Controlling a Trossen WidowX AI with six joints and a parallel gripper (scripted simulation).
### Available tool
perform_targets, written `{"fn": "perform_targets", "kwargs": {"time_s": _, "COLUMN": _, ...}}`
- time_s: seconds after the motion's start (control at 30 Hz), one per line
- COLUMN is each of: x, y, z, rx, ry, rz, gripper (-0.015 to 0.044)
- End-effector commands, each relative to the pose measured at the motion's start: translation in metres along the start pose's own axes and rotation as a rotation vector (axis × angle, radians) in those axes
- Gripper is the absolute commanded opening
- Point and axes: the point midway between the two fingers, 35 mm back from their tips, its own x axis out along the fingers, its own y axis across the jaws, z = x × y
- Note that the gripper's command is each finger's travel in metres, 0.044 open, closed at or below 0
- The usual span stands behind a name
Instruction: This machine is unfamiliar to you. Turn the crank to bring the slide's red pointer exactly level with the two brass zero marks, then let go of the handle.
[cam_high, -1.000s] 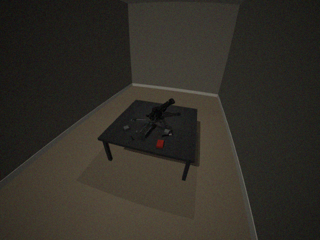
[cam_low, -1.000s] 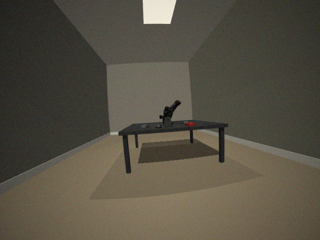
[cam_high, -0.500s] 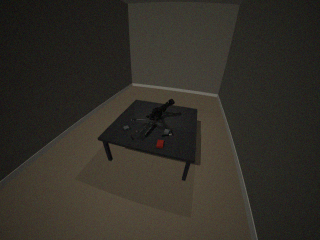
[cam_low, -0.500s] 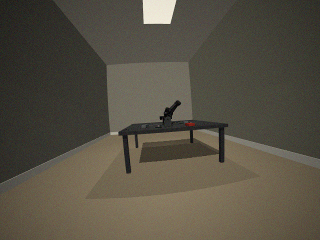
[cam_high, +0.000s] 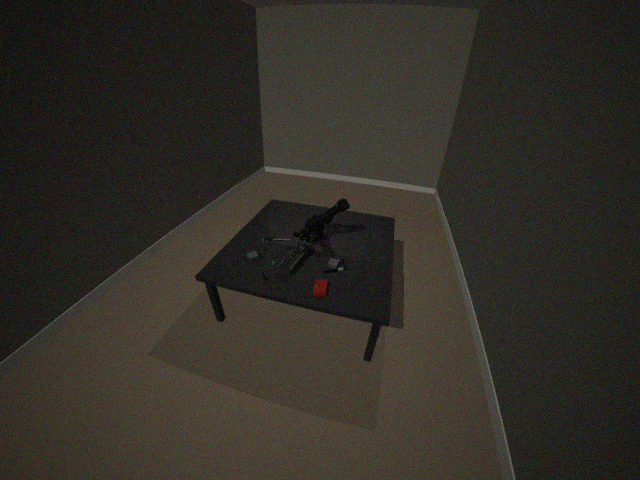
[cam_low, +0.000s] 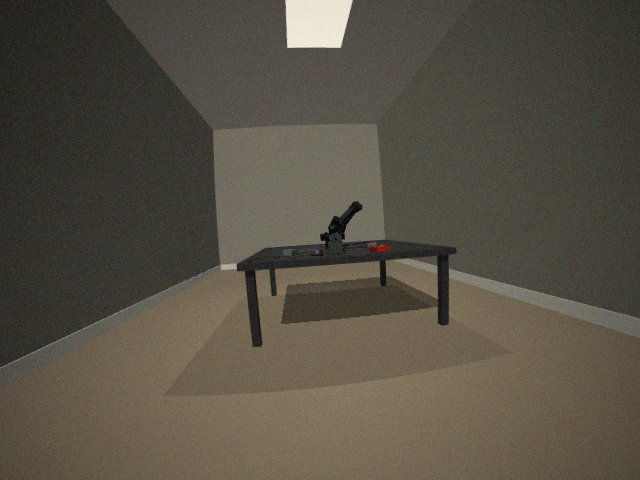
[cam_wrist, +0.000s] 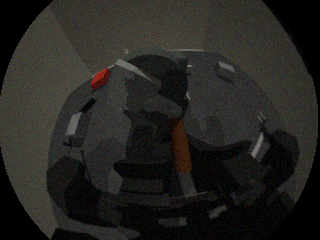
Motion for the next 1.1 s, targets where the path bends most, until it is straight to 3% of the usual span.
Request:
{"fn": "perform_targets", "kwargs": {"time_s": 0.0, "x": 0.005, "y": 0.007, "z": -0.005, "rx": -0.008, "ry": 0.014, "rz": 0.006, "gripper": 0.0000}}
{"fn": "perform_targets", "kwargs": {"time_s": 1.07, "x": 0.008, "y": 0.022, "z": -0.007, "rx": -0.008, "ry": 0.014, "rz": 0.006, "gripper": 0.0000}}
